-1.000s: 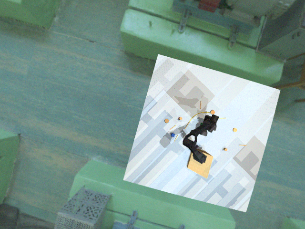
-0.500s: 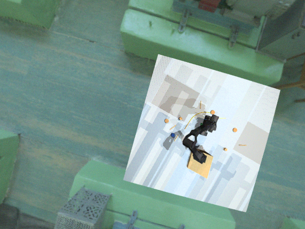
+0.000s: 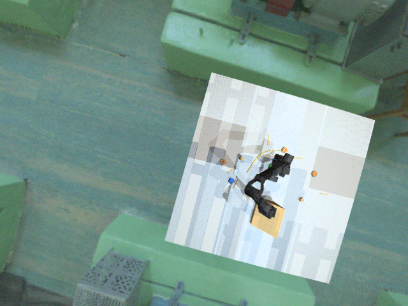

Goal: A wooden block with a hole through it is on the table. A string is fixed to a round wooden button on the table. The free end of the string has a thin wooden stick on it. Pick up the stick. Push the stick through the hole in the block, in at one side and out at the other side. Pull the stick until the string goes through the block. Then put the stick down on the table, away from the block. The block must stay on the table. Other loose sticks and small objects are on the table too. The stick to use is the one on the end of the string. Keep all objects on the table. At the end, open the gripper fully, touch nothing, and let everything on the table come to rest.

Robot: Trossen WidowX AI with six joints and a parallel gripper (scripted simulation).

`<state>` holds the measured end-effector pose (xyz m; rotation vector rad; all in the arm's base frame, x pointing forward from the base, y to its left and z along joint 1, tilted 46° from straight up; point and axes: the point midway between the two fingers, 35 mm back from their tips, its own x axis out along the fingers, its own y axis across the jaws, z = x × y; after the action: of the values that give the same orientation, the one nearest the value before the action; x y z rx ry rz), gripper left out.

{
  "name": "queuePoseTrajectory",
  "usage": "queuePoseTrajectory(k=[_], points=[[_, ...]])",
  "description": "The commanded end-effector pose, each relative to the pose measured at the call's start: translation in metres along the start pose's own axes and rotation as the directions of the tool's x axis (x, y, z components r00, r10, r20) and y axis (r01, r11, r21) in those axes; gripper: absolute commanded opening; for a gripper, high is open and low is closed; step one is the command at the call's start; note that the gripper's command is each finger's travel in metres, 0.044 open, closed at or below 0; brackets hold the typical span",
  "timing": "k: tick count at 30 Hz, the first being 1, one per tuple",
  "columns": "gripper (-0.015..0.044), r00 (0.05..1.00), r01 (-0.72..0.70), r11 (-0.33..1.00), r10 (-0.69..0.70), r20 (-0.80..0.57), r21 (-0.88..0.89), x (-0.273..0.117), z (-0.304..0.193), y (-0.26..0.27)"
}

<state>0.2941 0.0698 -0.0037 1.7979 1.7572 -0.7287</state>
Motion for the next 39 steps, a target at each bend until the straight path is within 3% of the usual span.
queuePoseTrajectory(k=[1,8,24,39], points=[[0.0,1.0,0.001,1.0,-0.001,0.003,-0.003,-0.003,0.0,0.0],[0.0,1.0,0.003,1.0,-0.003,0.019,-0.003,-0.006,-0.001,0.0],[0.0,0.95,0.006,1.0,-0.005,0.313,-0.002,-0.001,-0.018,0.0],[0.0,0.867,0.005,1.0,-0.003,0.499,-0.002,0.005,-0.03,0.0]])
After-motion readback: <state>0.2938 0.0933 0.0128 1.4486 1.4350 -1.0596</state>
